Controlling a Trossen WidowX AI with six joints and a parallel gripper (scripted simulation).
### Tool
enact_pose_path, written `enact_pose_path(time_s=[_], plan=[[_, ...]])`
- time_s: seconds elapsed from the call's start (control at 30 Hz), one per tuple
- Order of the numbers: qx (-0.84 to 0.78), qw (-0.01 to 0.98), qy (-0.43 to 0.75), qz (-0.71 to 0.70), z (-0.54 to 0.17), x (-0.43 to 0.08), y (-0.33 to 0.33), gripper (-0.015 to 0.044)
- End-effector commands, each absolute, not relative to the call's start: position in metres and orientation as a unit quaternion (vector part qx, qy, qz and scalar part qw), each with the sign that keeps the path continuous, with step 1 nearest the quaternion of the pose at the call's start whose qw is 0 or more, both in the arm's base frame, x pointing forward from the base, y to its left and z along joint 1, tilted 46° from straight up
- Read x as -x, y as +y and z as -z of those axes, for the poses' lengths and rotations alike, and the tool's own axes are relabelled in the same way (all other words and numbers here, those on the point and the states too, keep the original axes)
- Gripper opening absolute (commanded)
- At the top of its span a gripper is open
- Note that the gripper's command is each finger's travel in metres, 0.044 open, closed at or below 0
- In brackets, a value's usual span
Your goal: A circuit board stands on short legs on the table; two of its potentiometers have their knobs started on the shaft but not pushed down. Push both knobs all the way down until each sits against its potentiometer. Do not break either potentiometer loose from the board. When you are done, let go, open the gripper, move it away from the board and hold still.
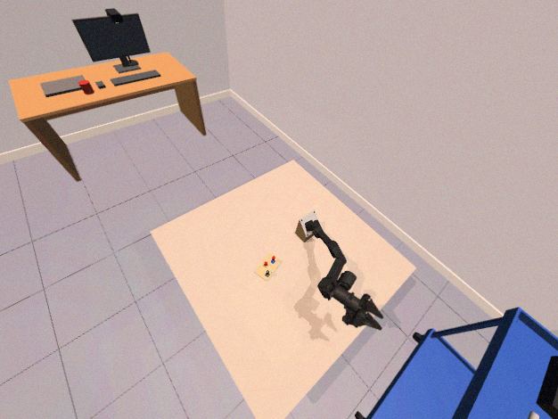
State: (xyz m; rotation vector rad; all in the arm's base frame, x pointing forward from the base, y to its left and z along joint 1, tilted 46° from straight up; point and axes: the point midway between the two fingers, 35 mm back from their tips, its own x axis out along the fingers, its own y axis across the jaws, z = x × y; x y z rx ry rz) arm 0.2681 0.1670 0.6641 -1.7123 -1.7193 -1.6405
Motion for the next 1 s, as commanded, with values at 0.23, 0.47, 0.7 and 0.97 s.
enact_pose_path(time_s=[0.23,0.47,0.7,0.97], plan=[[0.624,0.157,-0.599,0.477,-0.657,-0.306,0.17,0.019],[0.661,0.216,-0.604,0.39,-0.644,-0.346,0.169,0.0006],[0.69,0.279,-0.597,0.3,-0.626,-0.386,0.168,0.0],[0.712,0.351,-0.575,0.2,-0.599,-0.428,0.164,0.0]])
